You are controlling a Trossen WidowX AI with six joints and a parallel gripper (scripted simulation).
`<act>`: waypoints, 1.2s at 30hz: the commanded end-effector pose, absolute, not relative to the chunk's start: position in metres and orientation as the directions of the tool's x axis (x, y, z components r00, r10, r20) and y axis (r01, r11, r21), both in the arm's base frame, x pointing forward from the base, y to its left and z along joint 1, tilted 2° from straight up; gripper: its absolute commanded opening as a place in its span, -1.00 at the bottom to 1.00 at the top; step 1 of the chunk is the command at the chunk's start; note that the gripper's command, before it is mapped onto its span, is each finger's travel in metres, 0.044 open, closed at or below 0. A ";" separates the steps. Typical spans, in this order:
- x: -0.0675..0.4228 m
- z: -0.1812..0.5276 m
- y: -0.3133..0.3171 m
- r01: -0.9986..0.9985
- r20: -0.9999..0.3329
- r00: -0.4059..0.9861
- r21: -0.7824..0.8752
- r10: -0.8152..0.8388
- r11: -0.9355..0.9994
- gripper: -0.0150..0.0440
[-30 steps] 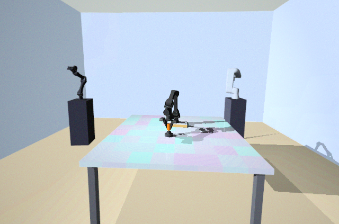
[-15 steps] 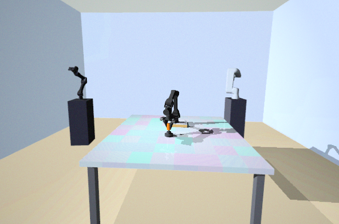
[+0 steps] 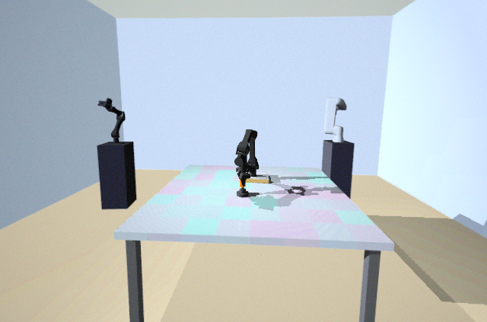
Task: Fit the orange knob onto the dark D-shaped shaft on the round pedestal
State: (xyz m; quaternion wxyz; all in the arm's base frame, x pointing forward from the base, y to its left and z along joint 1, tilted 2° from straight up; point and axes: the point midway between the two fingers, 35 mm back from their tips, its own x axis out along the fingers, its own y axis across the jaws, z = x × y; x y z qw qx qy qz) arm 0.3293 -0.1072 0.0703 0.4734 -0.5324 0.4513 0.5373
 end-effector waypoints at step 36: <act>0.331 0.074 -0.109 0.306 -1.000 0.014 0.027 0.023 0.952 -0.49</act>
